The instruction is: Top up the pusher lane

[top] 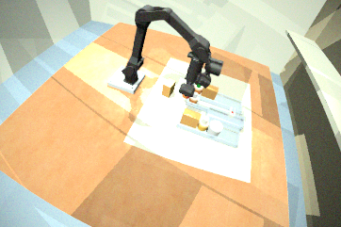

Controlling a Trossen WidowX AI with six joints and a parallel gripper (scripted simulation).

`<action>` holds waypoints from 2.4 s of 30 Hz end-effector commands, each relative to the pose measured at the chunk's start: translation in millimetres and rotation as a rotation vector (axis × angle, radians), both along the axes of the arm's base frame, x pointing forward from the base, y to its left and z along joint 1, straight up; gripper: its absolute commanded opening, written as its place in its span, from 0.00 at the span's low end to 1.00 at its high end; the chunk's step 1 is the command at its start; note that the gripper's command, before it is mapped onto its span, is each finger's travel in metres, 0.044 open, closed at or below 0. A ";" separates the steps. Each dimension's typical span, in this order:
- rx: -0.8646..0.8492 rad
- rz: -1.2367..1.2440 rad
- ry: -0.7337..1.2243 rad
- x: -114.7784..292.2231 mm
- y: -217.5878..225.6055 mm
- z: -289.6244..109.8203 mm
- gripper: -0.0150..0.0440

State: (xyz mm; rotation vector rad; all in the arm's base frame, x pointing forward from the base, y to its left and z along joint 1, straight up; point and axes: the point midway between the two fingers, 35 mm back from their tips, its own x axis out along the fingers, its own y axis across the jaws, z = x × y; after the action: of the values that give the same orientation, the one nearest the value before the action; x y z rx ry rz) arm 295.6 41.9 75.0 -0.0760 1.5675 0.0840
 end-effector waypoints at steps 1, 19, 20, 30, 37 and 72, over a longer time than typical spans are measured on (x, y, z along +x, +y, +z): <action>0.006 -0.002 -0.023 9.5 1.5 2.3 0.25; 0.006 -0.002 -0.024 17.7 2.3 2.7 0.25; 0.006 -0.002 -0.024 18.2 2.4 2.7 0.25; 0.006 -0.002 -0.025 22.7 2.8 3.3 0.25; 0.006 -0.002 -0.025 26.0 3.1 3.7 0.25; 0.007 -0.002 -0.026 40.9 4.5 8.6 0.25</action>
State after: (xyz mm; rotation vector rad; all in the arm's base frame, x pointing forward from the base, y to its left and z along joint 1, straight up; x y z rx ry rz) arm 326.6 45.1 77.7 -0.0735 1.5725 0.0812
